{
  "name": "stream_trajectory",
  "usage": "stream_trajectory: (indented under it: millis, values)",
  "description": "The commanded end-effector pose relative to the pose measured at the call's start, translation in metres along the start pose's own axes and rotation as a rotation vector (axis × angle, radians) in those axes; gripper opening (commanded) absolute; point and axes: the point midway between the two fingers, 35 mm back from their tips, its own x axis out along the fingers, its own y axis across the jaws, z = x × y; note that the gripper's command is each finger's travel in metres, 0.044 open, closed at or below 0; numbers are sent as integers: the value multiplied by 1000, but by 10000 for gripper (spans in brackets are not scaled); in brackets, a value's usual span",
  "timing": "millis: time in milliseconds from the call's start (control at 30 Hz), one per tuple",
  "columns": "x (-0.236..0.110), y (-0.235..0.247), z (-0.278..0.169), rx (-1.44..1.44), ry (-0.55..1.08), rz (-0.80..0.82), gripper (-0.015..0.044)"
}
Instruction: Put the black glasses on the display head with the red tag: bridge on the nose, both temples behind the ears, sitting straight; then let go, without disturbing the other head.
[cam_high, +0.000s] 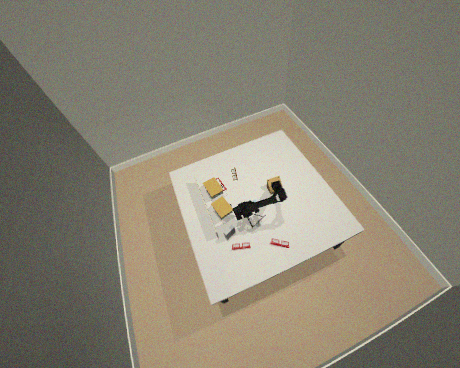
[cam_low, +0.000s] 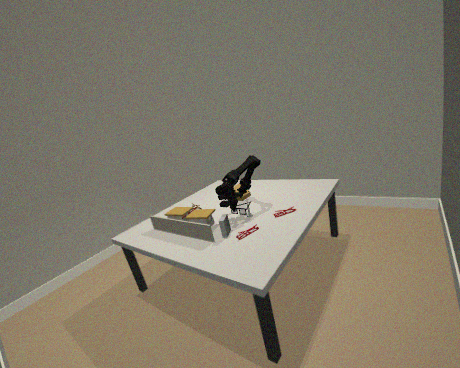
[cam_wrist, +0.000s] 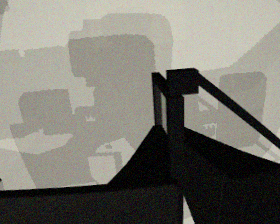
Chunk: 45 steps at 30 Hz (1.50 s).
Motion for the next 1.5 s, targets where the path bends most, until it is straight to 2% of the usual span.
stream_trajectory:
  millis: [0, 800, 1467]
  values:
    - [-1, 3, 4, 0, 4, 3, 0]
    - [-1, 9, 25, 0, 3, 3, 0]
    - [-1, 9, 20, 0, 3, 3, 0]
